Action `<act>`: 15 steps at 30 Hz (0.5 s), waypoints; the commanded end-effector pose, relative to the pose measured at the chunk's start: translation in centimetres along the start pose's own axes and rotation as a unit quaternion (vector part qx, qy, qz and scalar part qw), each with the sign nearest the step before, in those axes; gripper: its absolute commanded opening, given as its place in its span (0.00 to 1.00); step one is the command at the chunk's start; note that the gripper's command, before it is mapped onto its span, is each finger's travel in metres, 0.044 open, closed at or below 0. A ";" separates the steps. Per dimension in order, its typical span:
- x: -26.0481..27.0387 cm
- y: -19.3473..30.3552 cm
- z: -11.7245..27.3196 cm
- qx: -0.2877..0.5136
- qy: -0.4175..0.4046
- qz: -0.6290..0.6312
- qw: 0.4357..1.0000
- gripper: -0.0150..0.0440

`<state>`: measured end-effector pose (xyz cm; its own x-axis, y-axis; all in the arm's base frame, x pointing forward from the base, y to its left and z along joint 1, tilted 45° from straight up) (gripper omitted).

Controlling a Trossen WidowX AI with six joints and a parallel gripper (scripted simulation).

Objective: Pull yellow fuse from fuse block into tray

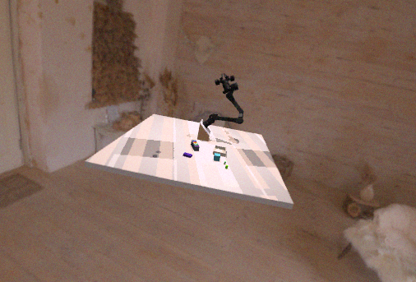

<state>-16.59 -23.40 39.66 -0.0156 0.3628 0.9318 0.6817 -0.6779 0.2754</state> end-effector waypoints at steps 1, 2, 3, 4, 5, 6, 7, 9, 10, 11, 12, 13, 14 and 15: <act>-4.8 4.2 -0.6 0.080 0.089 0.058 0.991 0.38; -5.8 5.2 -0.5 0.099 0.107 0.070 0.987 0.38; -6.8 6.1 -0.3 0.117 0.123 0.081 0.982 0.38; -7.8 7.1 -0.1 0.135 0.139 0.092 0.977 0.38; -8.7 8.0 0.2 0.152 0.154 0.103 0.971 0.38; -9.6 8.9 0.6 0.170 0.168 0.114 0.964 0.38; -10.6 9.8 1.0 0.189 0.182 0.125 0.957 0.38; -12.4 11.5 2.0 0.225 0.209 0.148 0.940 0.38; -13.2 12.3 2.5 0.243 0.221 0.158 0.931 0.38; -14.0 13.0 3.0 0.258 0.231 0.167 0.923 0.38; -14.7 13.6 3.5 0.274 0.239 0.178 0.914 0.38; -15.5 14.4 4.2 0.292 0.249 0.191 0.904 0.38; -16.4 15.2 4.9 0.312 0.258 0.205 0.891 0.38; -17.1 15.8 5.6 0.329 0.266 0.217 0.880 0.38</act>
<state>-4.51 -35.64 28.91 0.0519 -0.2274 0.9724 0.9671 -0.2315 -0.1058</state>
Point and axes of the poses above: the point midway between the two fingers, 35 mm back from their tips, its own z axis back along the fingers, its own x axis across the jaws, y = z × x, the point moved 2 cm from there along z, back along the fingers
